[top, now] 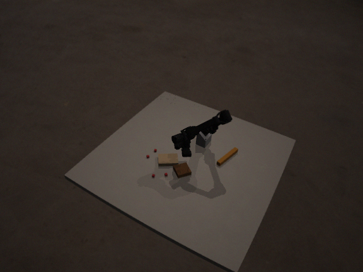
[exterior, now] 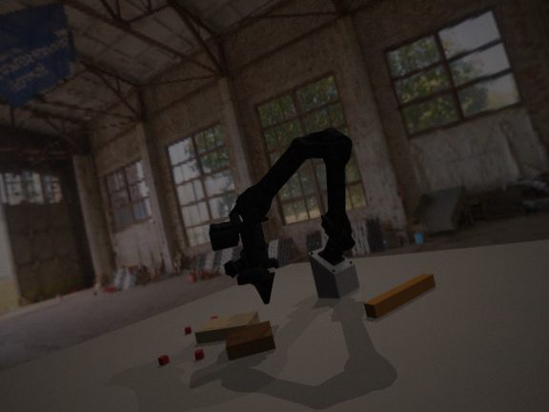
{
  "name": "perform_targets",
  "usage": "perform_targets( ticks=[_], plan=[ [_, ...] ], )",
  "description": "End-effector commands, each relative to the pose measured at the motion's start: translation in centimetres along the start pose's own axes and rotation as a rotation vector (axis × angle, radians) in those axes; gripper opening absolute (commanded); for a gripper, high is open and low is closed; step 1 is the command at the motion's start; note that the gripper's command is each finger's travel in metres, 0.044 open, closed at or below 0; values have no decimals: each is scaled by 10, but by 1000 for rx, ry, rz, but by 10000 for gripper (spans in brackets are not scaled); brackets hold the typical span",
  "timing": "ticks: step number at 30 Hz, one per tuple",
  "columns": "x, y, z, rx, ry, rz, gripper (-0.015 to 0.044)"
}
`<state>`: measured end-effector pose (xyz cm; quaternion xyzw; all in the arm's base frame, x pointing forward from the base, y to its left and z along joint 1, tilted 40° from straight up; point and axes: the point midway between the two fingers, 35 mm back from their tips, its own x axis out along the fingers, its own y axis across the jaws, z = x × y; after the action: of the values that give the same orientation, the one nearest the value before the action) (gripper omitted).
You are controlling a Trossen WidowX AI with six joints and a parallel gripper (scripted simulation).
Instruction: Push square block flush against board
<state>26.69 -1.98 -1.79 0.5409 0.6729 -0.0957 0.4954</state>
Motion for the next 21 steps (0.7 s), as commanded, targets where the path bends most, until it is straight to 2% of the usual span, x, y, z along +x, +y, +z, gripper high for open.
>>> perform_targets(
  ticks=[1,12,21],
  plan=[
    [-3,-1,-2,-3,14,-14,0],
    [-16,35,97,-6,6,-13,0],
    [-12,42,176,-7,2,-13,0]
  ],
)
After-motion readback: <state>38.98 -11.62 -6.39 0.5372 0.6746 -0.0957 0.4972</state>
